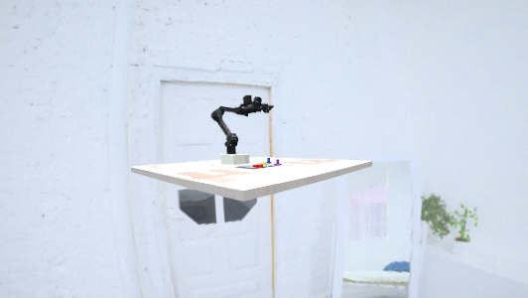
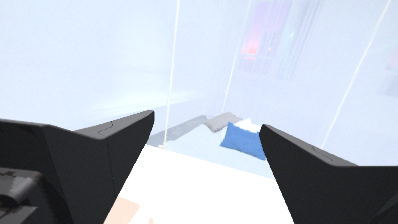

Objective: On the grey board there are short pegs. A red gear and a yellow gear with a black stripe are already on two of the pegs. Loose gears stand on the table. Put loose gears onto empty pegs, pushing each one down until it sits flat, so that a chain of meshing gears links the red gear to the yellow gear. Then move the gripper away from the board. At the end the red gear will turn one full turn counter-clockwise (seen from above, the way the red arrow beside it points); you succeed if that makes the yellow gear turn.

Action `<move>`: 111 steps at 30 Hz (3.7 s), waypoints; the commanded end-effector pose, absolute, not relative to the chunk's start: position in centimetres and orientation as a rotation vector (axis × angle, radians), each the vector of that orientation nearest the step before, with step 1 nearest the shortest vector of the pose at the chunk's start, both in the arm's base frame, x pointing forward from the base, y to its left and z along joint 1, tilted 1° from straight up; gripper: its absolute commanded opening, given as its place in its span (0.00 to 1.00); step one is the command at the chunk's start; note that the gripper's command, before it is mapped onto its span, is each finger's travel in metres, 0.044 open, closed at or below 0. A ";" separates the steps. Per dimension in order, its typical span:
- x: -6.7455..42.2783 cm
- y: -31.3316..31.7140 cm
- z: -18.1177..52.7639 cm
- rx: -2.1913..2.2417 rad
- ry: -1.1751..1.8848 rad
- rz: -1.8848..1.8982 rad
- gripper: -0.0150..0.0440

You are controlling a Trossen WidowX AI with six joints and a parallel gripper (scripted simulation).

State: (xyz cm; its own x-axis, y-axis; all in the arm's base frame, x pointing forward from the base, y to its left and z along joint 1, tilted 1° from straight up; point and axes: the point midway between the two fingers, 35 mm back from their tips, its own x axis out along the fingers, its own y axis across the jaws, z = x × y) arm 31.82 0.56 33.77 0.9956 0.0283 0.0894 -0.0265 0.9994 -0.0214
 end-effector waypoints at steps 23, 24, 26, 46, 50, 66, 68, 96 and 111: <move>26.7 12.9 4.9 -0.782 1.284 0.797 1.00; 25.8 13.1 4.4 -0.813 1.330 0.835 1.00; 25.2 13.2 3.9 -0.838 1.367 0.866 1.00; 25.1 13.2 1.7 -0.838 1.367 0.866 1.00; 25.2 13.3 1.0 -0.838 1.367 0.866 1.00; 25.2 13.3 -0.3 -0.837 1.367 0.866 0.91; 25.2 13.3 -0.3 -0.837 1.367 0.866 0.82; 25.7 13.3 1.8 -0.838 1.367 0.866 0.25; 26.3 13.2 5.6 -0.838 1.366 0.866 0.25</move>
State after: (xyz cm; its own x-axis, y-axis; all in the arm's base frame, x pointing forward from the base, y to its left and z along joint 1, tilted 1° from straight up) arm 26.07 13.22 4.44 0.0031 0.0239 -0.9997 -0.8882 0.4594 0.0082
